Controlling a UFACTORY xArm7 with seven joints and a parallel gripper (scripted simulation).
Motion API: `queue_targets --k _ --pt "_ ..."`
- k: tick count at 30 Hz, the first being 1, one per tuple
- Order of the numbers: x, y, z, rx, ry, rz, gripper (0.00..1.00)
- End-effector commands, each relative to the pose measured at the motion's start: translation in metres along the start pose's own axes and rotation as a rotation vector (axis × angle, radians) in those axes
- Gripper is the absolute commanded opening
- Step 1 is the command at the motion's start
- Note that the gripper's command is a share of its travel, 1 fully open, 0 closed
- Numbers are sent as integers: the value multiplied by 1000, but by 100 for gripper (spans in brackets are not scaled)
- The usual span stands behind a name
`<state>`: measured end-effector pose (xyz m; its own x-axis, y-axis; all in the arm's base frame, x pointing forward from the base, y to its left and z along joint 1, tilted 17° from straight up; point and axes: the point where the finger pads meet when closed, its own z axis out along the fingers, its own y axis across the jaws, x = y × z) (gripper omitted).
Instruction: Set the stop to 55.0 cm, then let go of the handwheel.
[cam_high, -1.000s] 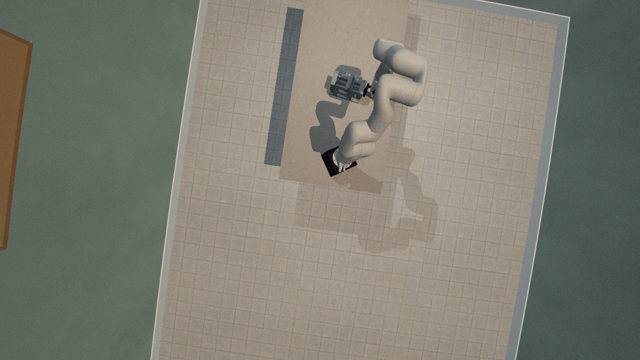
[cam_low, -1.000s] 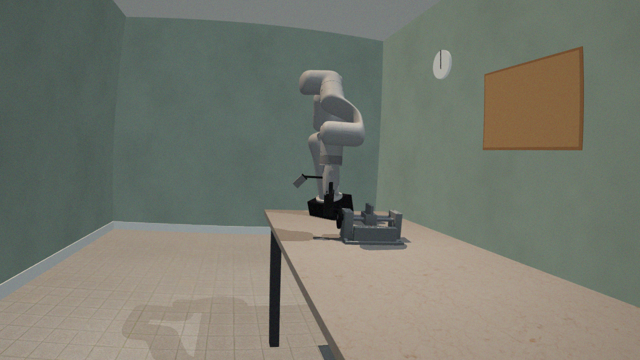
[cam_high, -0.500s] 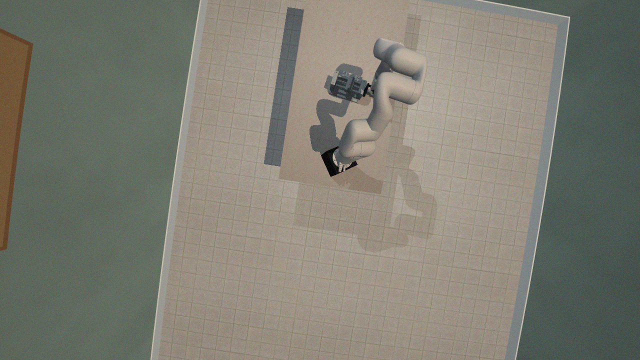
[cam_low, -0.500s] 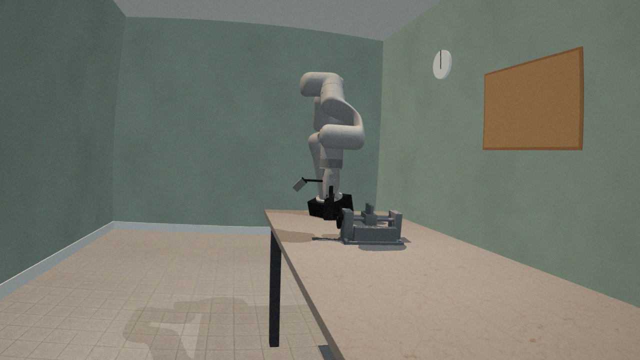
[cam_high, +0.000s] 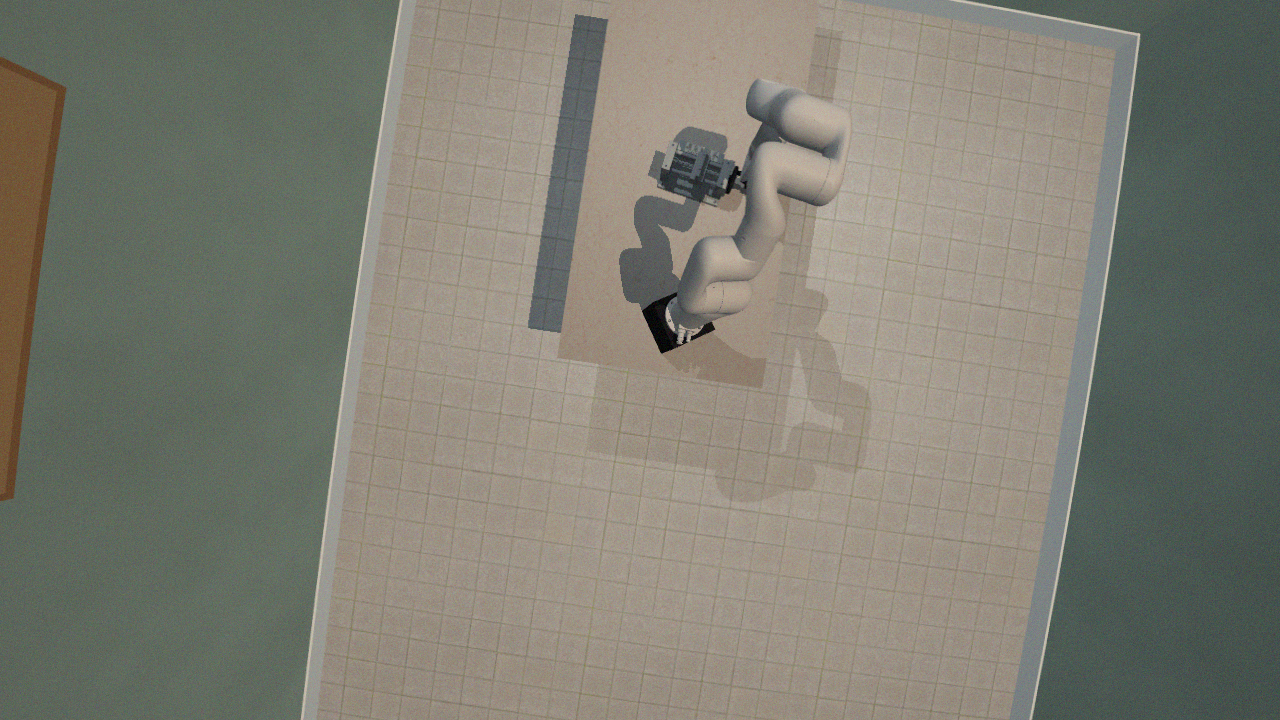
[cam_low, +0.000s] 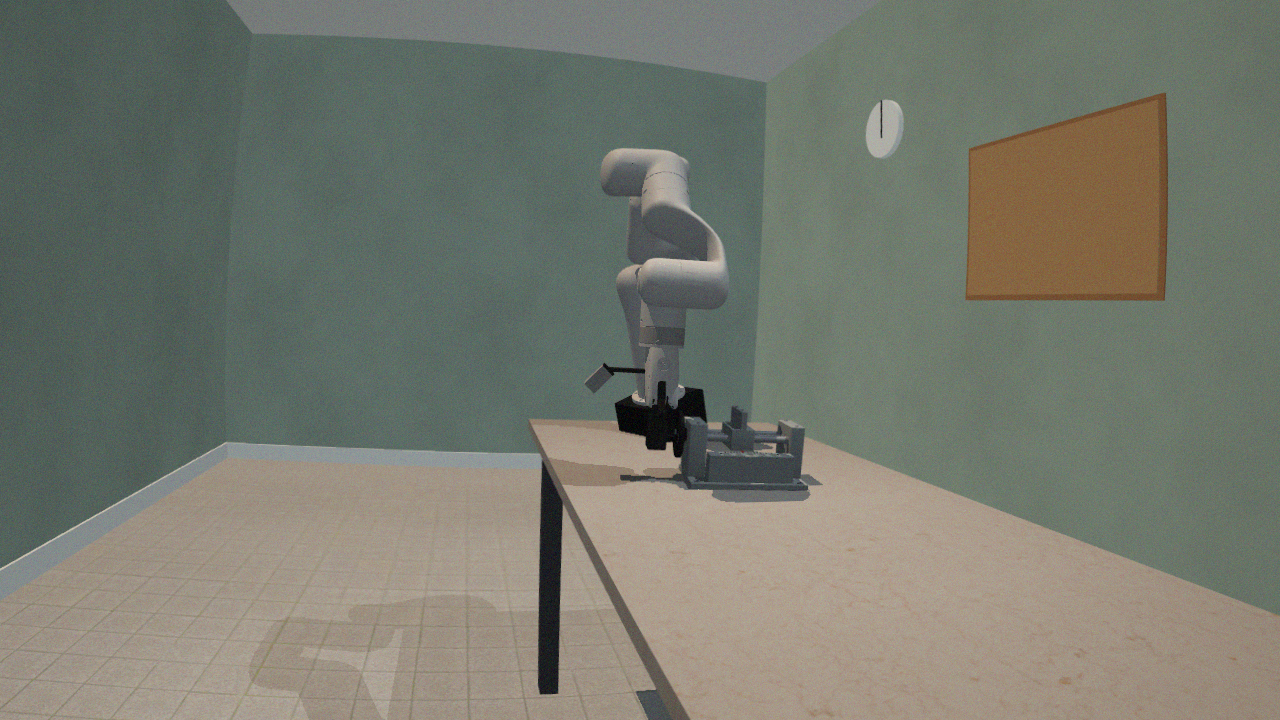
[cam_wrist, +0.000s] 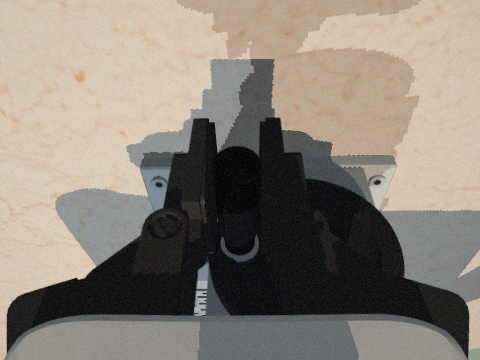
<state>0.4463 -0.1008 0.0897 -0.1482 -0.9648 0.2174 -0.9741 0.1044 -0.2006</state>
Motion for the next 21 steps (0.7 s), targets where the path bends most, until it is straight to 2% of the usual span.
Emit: queue_targets --k 1,21 --pt "0 0 3 0 -1 0 6" --pt "0 5 14 0 -1 0 6"
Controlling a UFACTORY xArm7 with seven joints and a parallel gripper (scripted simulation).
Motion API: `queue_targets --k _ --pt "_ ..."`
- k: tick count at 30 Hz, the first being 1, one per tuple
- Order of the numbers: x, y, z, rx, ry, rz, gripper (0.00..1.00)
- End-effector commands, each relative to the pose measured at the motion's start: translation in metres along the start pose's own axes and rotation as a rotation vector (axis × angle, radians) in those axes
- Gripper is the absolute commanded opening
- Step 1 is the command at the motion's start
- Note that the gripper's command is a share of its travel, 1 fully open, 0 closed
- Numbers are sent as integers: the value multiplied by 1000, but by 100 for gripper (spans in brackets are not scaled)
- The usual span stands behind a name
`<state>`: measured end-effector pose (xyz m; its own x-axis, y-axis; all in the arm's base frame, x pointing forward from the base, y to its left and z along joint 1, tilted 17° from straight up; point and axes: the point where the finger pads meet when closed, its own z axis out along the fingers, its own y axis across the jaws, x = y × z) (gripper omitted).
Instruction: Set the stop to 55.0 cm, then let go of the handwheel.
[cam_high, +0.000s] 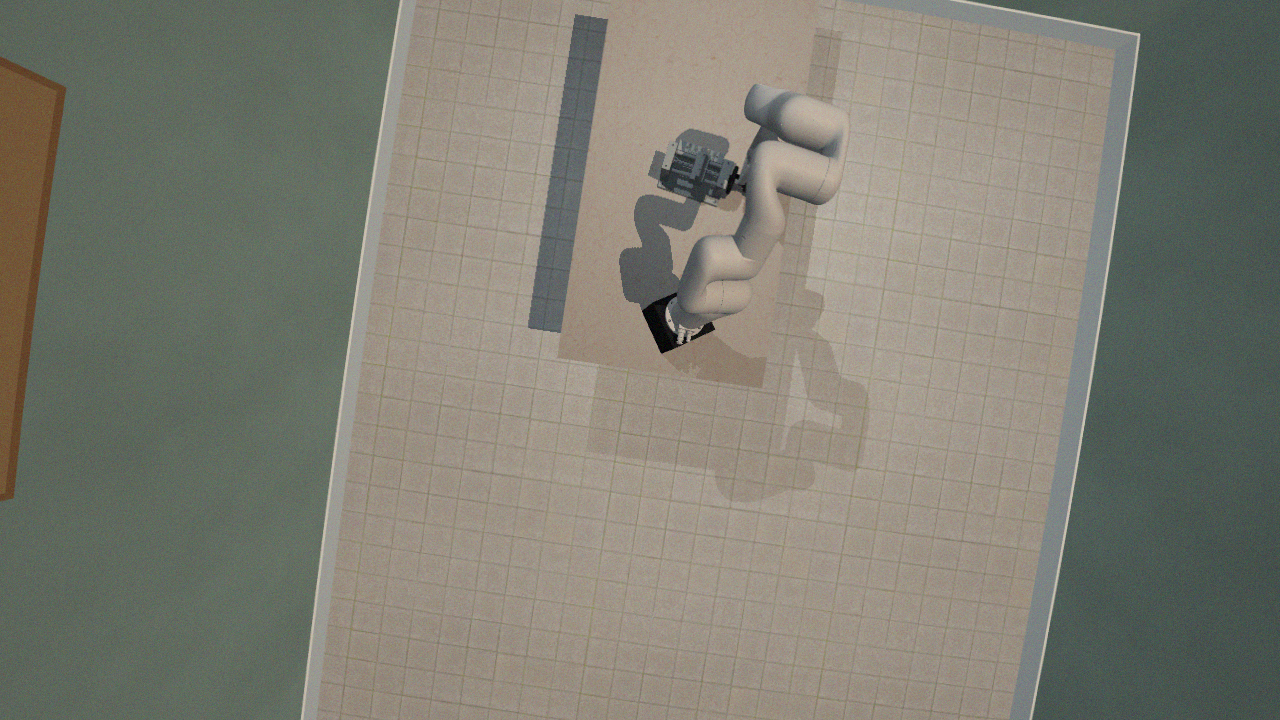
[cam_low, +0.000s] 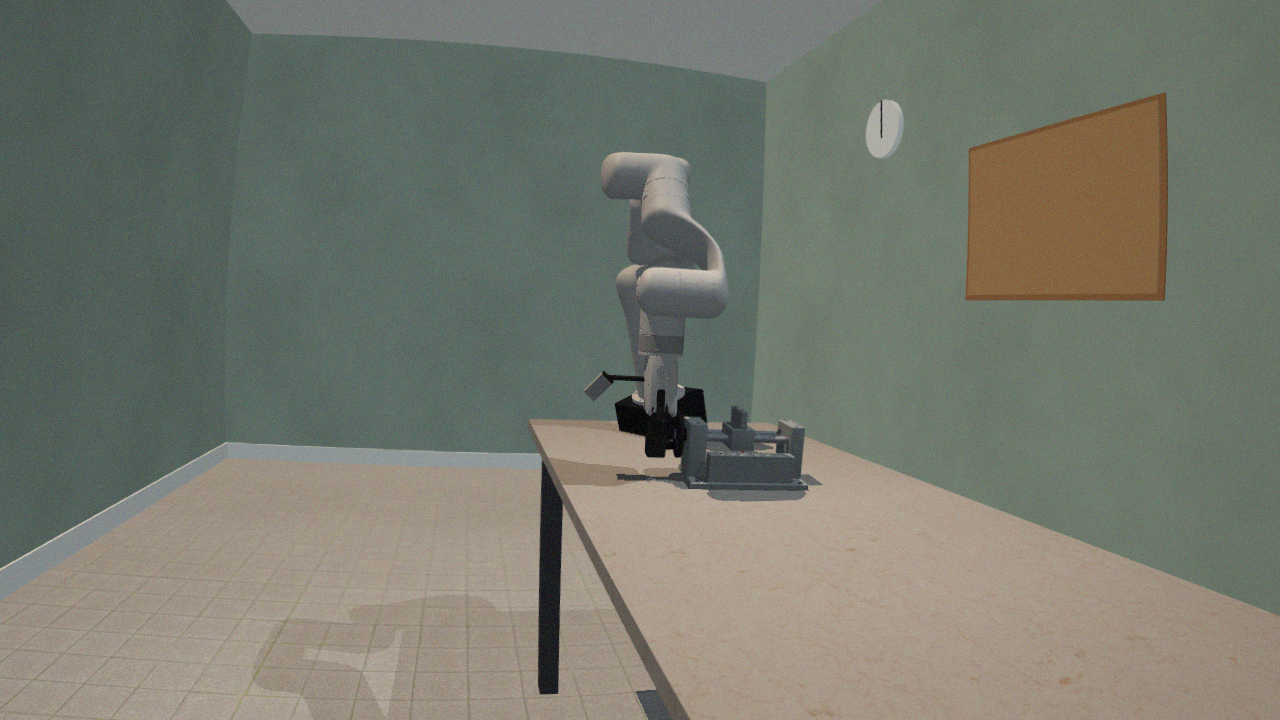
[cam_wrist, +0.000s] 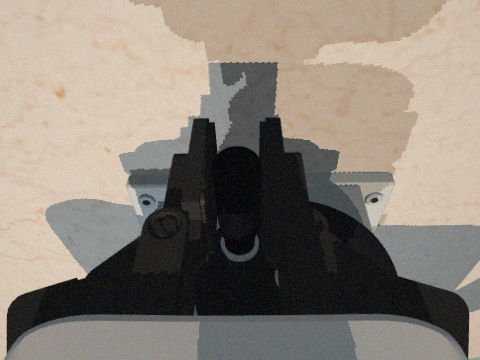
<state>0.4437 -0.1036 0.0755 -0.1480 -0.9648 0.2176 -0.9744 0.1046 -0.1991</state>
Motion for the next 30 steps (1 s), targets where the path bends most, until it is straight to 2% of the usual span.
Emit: queue_targets --k 1,30 --pt "0 0 0 1 -1 0 6" --pt "0 3 4 1 -1 0 6"
